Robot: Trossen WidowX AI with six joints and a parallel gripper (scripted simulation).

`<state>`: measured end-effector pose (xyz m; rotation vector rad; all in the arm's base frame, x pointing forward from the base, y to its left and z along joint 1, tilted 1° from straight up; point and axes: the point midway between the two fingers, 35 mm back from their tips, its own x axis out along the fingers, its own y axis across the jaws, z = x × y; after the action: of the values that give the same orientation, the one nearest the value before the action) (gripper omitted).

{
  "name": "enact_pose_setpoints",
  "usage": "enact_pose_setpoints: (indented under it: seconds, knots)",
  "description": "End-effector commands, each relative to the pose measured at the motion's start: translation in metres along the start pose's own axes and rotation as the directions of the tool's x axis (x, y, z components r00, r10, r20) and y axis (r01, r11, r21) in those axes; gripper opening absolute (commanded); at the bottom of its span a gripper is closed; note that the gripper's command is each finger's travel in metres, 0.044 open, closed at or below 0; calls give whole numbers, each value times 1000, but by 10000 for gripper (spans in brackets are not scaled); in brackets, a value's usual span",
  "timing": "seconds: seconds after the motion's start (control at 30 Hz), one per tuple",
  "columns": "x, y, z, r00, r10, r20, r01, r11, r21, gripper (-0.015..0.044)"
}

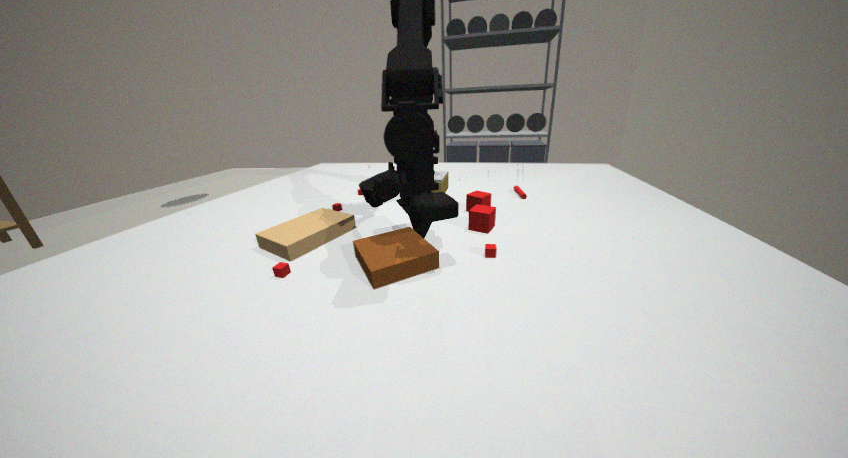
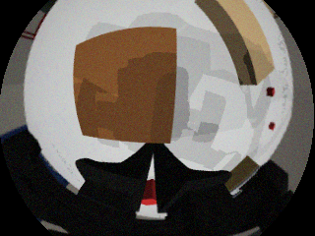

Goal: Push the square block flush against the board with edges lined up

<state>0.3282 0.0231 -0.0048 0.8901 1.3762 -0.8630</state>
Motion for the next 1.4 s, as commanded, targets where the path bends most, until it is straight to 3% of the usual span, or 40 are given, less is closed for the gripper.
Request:
enact_pose_setpoints:
  seconds: [0.0,1.37]
  knots:
    - [-1,3,8,1000,3,7,-3,1000,-2,0]
    - [-2,15,57,1000,4,12,-4,1000,-2,0]
